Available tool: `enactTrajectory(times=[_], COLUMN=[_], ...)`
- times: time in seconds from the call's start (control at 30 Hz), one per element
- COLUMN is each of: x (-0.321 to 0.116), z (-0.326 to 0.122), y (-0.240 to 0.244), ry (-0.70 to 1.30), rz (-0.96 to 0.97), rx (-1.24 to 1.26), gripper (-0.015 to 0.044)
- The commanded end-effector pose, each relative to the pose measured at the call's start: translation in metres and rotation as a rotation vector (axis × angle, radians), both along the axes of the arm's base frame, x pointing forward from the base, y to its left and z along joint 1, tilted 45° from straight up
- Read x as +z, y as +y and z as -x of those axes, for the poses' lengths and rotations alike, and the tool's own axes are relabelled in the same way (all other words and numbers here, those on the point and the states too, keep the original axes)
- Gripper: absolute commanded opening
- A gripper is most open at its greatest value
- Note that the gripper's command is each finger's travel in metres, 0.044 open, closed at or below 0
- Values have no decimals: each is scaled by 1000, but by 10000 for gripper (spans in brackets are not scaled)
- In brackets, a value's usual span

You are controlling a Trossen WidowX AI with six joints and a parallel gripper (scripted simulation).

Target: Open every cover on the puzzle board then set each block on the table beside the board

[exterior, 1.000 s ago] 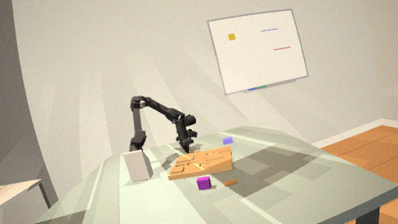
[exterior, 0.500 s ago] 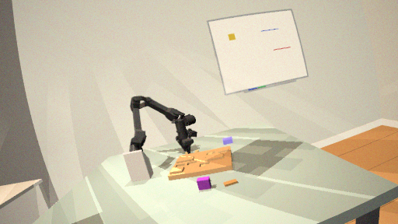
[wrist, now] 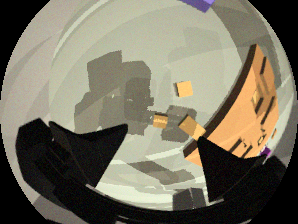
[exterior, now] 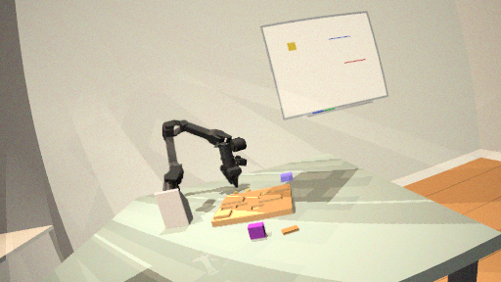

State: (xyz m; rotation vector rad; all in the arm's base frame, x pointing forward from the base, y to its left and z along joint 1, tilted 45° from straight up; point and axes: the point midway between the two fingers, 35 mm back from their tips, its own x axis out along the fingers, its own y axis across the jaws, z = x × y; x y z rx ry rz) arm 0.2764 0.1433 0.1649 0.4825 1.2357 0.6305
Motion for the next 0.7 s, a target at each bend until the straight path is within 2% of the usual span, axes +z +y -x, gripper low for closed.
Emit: enactTrajectory(times=[0.0, 0.33, 0.67], x=[12, 29, 15], z=[1, 10, -24], y=[-9, -24, -47], ry=[-14, -10, 308], rz=[-3, -5, -85], rx=[1, -2, -336], gripper=[440, 440, 177])
